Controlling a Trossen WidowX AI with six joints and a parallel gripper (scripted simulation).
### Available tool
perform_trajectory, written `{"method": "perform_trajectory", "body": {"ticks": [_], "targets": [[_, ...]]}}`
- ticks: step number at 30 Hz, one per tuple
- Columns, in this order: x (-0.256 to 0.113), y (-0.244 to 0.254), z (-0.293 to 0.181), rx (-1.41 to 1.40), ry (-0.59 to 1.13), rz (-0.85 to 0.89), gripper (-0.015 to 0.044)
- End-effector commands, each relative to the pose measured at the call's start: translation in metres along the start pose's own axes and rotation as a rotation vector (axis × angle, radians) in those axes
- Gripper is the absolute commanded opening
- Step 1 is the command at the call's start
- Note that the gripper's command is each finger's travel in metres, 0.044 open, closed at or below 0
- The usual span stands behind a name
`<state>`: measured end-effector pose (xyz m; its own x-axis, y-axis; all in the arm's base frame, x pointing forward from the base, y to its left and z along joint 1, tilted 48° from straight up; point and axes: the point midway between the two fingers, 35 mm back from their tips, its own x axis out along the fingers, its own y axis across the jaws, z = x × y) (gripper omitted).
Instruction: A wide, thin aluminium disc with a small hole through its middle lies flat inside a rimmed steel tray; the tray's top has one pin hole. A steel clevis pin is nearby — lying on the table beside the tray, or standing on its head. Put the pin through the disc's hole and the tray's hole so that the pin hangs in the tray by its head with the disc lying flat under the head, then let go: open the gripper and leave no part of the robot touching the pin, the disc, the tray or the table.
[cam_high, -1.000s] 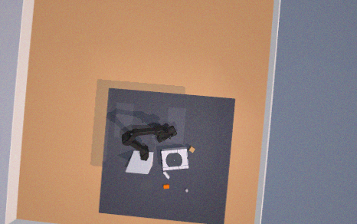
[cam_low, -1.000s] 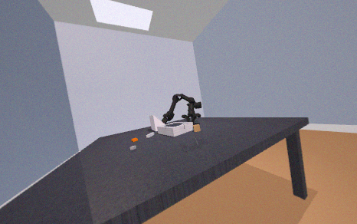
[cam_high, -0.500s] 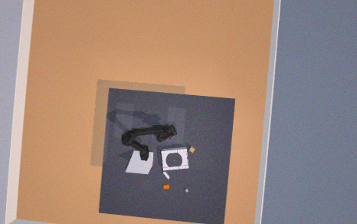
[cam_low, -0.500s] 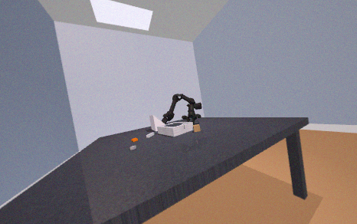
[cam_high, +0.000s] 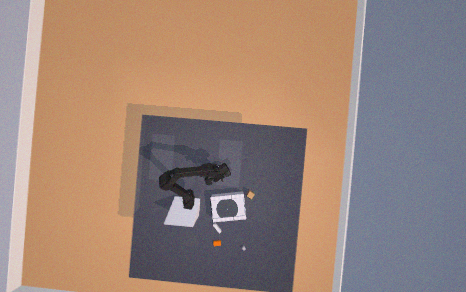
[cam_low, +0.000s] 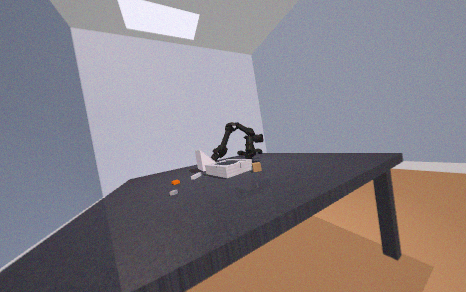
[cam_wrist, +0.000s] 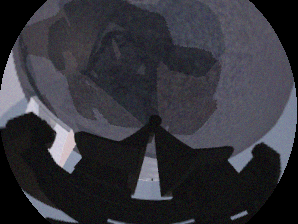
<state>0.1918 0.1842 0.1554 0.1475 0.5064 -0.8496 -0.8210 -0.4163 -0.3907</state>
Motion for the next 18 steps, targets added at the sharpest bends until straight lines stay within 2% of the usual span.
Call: {"method": "perform_trajectory", "body": {"ticks": [1,9,18], "targets": [[0.001,0.0,-0.001,0.004,0.004,0.0,0.0008],[-0.001,0.0,-0.001,0.004,0.004,0.0,0.0],[-0.026,0.0,-0.011,0.0,0.002,0.001,0.0]]}}
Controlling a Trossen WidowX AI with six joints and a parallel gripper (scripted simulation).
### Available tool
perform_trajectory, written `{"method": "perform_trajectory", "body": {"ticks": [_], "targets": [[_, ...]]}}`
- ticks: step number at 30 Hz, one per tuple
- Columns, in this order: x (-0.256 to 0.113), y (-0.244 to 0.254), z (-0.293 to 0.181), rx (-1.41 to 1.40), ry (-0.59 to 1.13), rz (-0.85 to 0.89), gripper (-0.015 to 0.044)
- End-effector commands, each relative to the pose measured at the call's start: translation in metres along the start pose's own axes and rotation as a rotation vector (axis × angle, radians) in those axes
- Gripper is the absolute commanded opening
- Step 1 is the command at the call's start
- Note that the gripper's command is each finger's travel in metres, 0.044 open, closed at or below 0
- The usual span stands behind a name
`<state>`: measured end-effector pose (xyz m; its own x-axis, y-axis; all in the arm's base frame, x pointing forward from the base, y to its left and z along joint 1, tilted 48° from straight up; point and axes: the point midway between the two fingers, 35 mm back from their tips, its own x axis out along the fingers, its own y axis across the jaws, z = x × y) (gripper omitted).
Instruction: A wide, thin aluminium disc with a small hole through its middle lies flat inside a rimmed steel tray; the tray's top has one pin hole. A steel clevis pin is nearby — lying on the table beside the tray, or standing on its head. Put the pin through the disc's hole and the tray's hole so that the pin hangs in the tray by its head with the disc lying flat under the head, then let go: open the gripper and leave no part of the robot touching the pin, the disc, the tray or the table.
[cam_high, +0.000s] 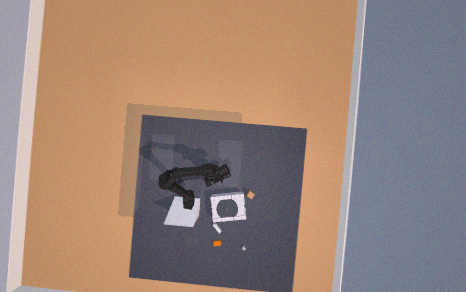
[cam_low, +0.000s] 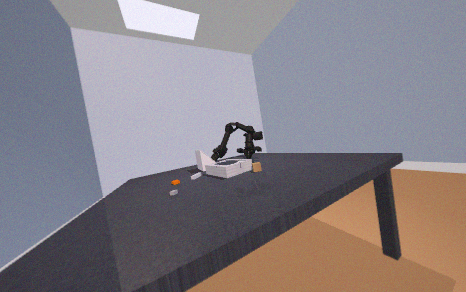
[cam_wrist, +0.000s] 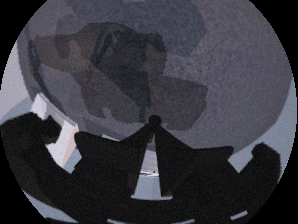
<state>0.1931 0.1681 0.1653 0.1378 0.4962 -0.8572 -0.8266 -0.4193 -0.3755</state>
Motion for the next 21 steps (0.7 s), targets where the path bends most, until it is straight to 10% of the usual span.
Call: {"method": "perform_trajectory", "body": {"ticks": [1,21], "targets": [[-0.013,-0.002,-0.003,-0.007,-0.003,-0.014,0.0],[-0.041,-0.003,-0.024,0.095,0.002,0.004,0.0]]}}
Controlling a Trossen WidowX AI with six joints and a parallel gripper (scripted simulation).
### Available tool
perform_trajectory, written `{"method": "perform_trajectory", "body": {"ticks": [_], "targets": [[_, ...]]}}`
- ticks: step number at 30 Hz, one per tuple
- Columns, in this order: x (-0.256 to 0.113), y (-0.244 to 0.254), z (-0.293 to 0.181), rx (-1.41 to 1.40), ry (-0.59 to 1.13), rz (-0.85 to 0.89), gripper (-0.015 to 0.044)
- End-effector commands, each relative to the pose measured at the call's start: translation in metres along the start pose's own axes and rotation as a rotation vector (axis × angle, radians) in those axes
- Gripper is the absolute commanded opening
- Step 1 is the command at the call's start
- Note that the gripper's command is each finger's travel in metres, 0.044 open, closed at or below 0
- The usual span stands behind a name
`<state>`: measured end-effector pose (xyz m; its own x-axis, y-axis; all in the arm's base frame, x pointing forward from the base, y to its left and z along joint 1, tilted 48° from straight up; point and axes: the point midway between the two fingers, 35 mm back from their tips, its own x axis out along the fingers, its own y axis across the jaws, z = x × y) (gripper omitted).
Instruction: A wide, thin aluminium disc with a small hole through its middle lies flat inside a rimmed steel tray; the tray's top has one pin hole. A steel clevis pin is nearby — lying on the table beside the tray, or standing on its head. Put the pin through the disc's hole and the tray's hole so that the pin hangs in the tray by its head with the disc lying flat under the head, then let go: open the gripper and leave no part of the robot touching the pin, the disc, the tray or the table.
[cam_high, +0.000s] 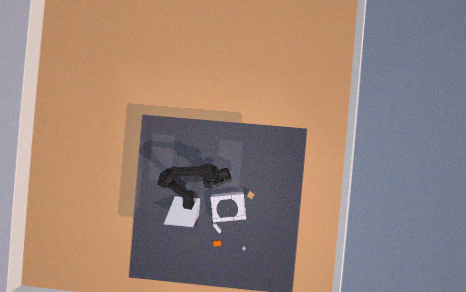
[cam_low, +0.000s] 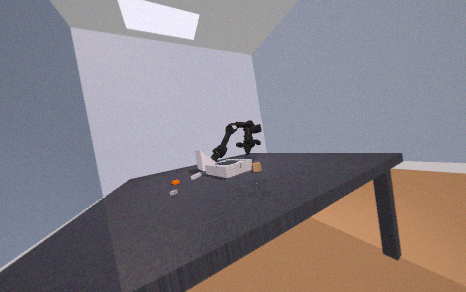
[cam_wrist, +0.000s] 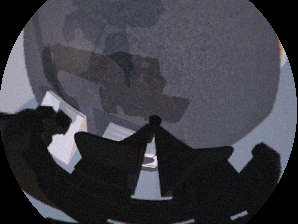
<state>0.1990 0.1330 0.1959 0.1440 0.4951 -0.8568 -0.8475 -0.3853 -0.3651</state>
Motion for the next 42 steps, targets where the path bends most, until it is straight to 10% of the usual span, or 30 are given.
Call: {"method": "perform_trajectory", "body": {"ticks": [1,42], "targets": [[0.003,-0.003,-0.008,0.087,-0.001,0.013,0.0],[0.032,-0.013,-0.121,1.469,-0.001,0.201,0.0]]}}
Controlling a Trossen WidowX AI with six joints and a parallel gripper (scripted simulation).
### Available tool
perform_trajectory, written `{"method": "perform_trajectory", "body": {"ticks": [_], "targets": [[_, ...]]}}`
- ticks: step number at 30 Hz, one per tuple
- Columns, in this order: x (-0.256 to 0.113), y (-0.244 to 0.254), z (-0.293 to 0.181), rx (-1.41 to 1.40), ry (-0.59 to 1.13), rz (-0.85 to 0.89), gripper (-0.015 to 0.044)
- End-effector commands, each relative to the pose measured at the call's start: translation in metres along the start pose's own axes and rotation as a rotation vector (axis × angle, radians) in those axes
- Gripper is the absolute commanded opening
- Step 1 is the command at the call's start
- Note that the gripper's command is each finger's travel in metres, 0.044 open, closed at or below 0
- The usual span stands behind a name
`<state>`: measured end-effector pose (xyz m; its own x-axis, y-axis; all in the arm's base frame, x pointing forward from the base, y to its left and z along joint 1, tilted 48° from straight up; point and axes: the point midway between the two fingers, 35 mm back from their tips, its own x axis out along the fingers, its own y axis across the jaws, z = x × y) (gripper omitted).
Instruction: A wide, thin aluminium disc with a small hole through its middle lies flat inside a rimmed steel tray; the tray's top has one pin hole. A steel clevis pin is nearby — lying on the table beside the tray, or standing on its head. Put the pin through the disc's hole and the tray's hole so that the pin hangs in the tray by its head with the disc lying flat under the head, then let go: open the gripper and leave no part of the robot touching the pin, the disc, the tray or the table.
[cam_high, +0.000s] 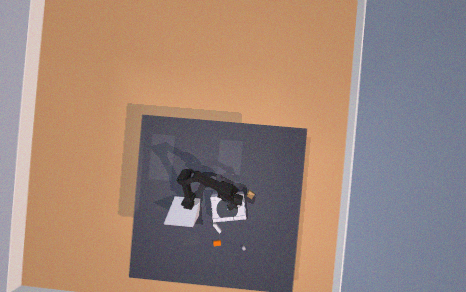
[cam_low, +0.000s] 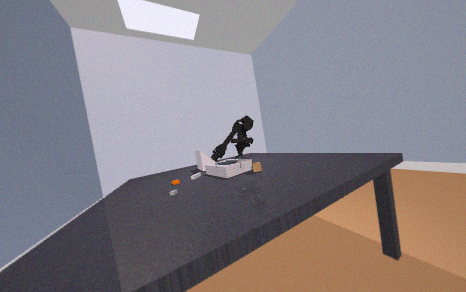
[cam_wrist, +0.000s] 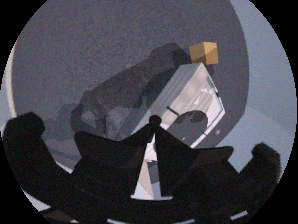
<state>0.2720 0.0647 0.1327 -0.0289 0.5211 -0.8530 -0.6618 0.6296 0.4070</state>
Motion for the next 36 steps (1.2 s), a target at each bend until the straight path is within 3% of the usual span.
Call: {"method": "perform_trajectory", "body": {"ticks": [1,36], "targets": [[0.001,-0.011,-0.002,0.115,-0.002,0.017,0.0],[0.013,-0.102,-0.047,1.292,0.031,0.243,0.0]]}}
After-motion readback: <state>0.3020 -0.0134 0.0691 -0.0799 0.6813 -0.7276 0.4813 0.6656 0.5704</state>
